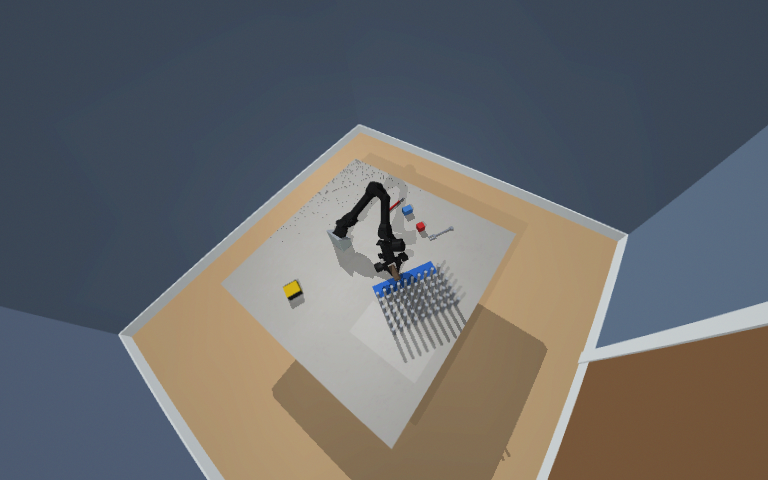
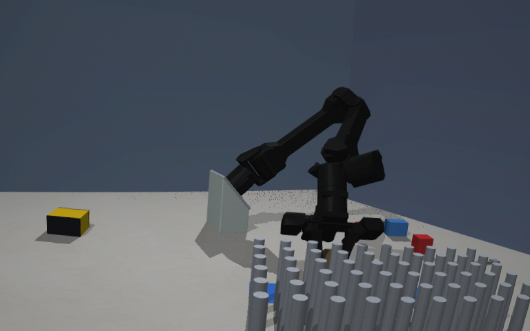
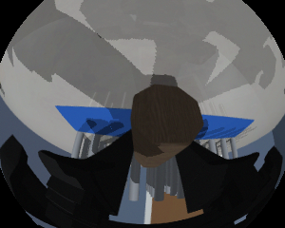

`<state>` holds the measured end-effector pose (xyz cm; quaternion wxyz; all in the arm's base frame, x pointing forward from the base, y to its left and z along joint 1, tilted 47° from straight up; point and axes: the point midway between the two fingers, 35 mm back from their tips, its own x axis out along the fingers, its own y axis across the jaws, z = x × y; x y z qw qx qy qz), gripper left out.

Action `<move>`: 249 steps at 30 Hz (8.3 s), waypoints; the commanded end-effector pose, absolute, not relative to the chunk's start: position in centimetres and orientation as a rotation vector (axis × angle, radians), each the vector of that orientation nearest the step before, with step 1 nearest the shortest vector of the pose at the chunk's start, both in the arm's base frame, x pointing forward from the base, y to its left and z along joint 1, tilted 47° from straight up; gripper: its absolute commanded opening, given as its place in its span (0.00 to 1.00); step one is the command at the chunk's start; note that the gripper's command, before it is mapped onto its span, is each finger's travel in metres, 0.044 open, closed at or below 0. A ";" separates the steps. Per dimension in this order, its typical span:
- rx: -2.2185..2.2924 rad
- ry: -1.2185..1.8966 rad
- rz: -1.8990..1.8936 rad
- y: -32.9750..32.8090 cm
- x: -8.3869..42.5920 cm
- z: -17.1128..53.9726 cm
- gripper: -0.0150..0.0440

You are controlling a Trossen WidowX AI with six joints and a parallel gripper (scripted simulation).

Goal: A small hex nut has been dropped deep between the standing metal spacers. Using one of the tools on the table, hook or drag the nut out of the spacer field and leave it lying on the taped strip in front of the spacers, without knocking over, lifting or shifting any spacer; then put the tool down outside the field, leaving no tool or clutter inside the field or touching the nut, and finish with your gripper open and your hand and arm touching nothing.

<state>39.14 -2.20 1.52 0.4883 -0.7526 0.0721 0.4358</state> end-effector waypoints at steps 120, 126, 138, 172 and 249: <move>-1.831 0.177 1.054 1.9 34.8 2.0 0.25; -1.830 0.177 1.054 2.1 34.5 2.1 0.25; -1.830 0.177 1.054 2.4 33.9 2.3 0.25; -1.829 0.177 1.055 3.3 32.3 2.8 0.25; -1.828 0.177 1.056 5.3 29.1 3.9 0.25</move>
